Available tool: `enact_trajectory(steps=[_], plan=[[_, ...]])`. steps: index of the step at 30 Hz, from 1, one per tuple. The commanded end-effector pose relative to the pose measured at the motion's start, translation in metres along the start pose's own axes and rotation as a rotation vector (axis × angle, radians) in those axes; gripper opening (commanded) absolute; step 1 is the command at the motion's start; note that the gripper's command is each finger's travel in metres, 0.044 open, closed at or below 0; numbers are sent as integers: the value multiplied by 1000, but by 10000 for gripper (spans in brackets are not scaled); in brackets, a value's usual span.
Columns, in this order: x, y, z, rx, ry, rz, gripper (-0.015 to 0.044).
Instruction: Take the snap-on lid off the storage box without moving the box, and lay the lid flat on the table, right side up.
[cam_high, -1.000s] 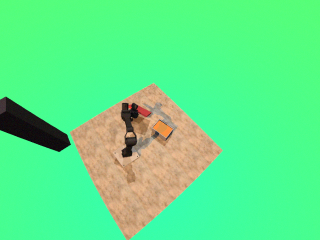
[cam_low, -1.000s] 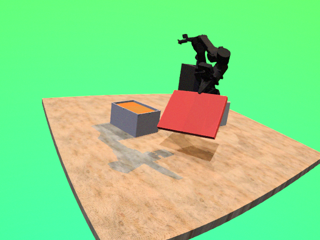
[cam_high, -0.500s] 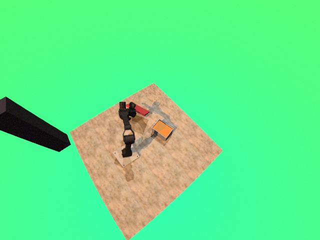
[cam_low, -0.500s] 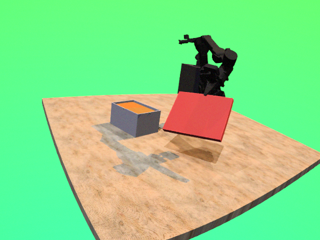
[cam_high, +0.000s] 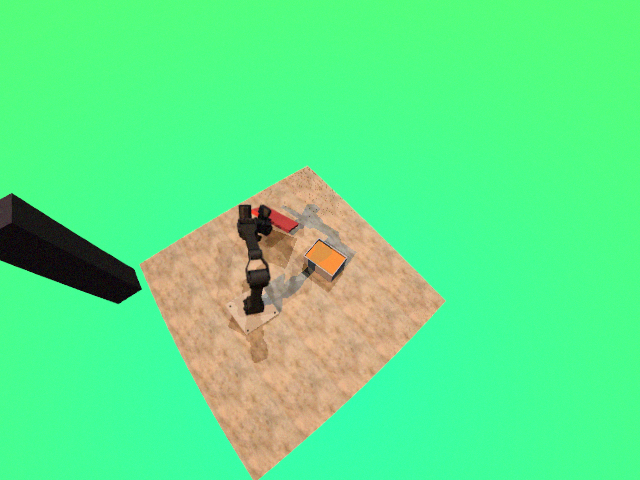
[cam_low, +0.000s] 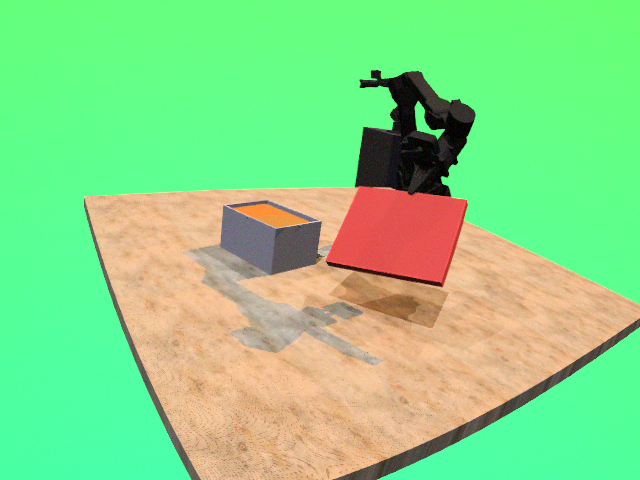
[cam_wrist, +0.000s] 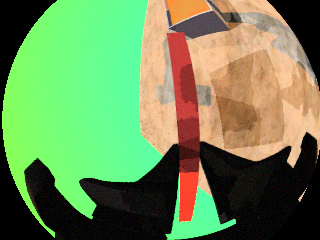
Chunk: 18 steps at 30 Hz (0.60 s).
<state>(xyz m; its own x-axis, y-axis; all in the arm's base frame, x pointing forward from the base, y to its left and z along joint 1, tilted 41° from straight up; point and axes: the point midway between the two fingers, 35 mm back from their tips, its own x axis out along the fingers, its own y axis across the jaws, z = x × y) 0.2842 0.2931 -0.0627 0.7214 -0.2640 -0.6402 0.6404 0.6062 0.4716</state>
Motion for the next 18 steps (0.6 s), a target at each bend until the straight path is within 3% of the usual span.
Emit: enact_trajectory(steps=[1,18], plan=[[3,-2,1,6,-5,10,0],[12,-13,1,6,-6,10,0]])
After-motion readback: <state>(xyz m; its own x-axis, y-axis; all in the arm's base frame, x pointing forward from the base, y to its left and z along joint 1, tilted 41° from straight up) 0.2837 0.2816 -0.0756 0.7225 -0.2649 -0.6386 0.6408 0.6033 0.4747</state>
